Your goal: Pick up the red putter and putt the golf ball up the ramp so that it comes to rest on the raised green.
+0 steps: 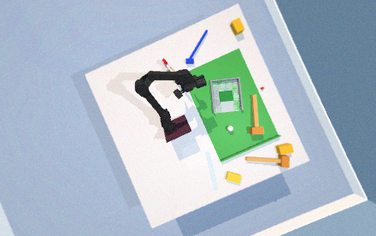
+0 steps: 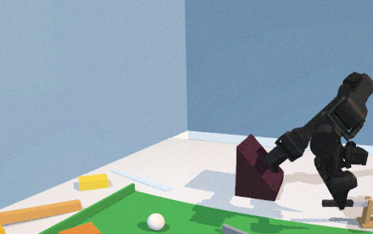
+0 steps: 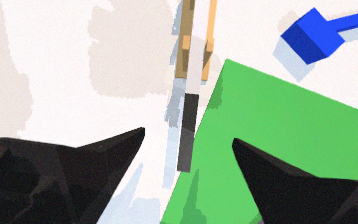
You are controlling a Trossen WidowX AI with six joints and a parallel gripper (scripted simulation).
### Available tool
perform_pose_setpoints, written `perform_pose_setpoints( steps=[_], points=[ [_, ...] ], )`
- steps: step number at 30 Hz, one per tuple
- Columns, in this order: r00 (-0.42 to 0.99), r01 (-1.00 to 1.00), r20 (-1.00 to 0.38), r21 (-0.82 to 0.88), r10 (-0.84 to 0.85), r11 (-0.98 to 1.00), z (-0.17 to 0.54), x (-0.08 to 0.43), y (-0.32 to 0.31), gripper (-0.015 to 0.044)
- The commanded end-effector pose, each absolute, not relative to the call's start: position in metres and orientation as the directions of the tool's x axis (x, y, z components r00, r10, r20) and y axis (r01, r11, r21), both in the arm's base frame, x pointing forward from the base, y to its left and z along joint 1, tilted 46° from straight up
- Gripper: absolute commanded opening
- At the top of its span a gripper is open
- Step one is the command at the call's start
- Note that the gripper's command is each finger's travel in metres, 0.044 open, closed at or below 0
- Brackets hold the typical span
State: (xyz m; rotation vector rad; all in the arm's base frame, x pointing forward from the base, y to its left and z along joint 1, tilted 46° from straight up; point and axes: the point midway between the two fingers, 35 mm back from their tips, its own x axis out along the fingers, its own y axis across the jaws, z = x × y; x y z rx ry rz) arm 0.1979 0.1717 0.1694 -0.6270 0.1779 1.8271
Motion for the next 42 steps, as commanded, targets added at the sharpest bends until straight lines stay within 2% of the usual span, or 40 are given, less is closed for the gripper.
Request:
perform_pose_setpoints(
  steps=[1, 23, 39, 42],
  points=[
    [-0.219, -0.919, -0.495, -0.185, 0.841, -0.348, 0.161, 0.195, 0.182, 0.0440],
    [-0.219, -0.919, -0.494, -0.185, 0.842, -0.348, 0.143, 0.191, 0.201, 0.0440],
    [-0.219, -0.918, -0.497, -0.187, 0.840, -0.350, 0.145, 0.192, 0.198, 0.0020],
    [-0.219, -0.918, -0.497, -0.187, 0.840, -0.350, 0.145, 0.192, 0.198, 0.0000]
  ],
)
